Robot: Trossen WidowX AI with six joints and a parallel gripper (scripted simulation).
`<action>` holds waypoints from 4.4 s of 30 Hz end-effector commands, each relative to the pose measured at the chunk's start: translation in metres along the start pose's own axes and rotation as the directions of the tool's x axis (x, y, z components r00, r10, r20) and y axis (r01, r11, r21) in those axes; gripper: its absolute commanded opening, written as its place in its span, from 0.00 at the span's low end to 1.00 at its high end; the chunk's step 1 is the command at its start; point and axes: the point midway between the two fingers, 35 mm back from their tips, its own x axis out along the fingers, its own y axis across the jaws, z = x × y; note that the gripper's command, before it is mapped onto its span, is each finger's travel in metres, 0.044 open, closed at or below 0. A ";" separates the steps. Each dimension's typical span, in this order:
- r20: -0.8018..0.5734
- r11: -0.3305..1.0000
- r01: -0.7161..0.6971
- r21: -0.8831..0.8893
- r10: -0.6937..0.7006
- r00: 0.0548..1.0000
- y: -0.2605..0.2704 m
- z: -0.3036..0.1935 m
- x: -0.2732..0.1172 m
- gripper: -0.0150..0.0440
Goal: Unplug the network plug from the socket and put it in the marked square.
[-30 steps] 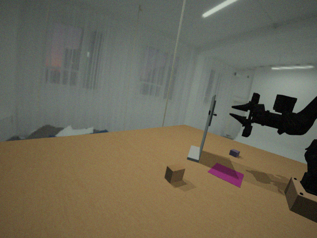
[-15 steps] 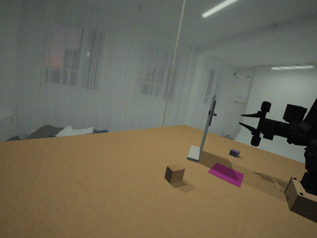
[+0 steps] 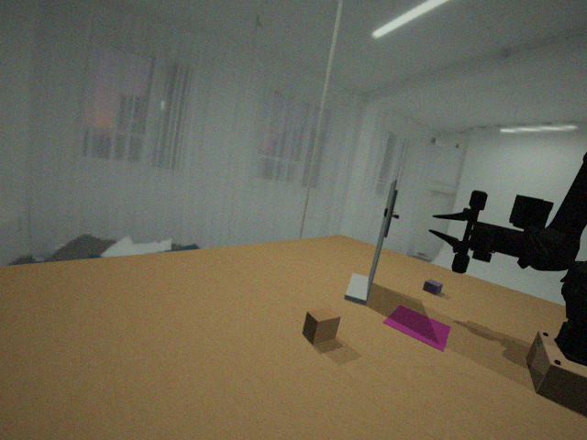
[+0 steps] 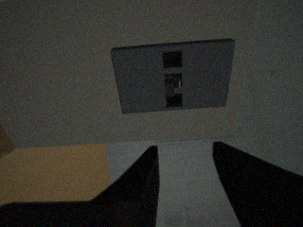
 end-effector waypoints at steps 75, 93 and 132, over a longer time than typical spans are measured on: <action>-0.003 1.000 0.007 -0.003 -0.007 1.000 -0.002 0.024 0.088 0.25; -0.004 1.000 0.006 -0.004 -0.006 1.000 -0.001 0.022 0.076 0.25; -0.004 1.000 0.004 -0.004 -0.004 1.000 -0.001 0.013 0.055 0.25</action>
